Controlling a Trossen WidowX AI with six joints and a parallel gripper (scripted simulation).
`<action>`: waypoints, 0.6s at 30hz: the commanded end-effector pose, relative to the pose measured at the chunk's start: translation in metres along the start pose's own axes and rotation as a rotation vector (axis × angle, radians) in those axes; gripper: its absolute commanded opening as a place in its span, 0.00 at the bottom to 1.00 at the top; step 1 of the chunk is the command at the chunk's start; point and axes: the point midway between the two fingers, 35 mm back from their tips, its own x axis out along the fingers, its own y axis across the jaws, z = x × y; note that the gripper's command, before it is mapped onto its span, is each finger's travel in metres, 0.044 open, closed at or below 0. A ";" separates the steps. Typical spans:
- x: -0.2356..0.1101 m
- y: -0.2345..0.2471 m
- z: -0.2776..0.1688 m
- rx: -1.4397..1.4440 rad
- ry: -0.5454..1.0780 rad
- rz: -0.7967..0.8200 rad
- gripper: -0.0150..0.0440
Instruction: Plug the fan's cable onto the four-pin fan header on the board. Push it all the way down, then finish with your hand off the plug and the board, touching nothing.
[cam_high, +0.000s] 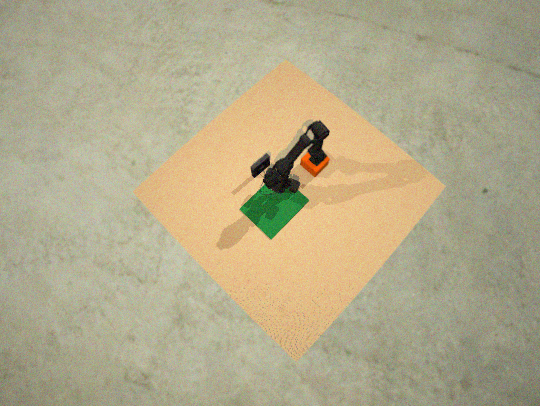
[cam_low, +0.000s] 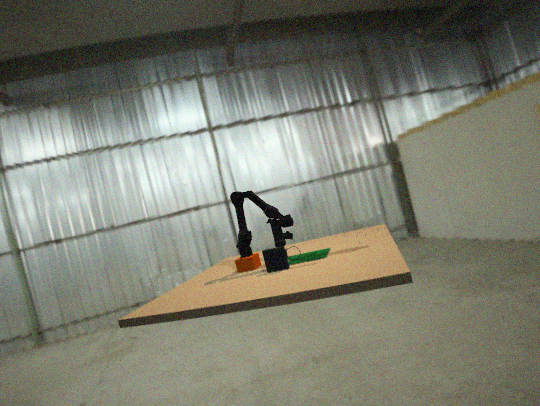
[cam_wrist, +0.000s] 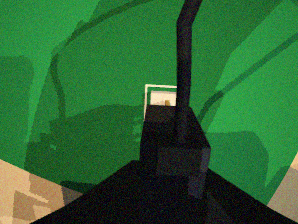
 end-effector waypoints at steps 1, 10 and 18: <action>0.000 0.000 0.001 -0.002 -0.001 -0.001 0.25; 0.002 0.000 0.001 -0.001 -0.001 -0.001 0.25; 0.004 0.000 0.000 0.001 -0.001 -0.001 0.25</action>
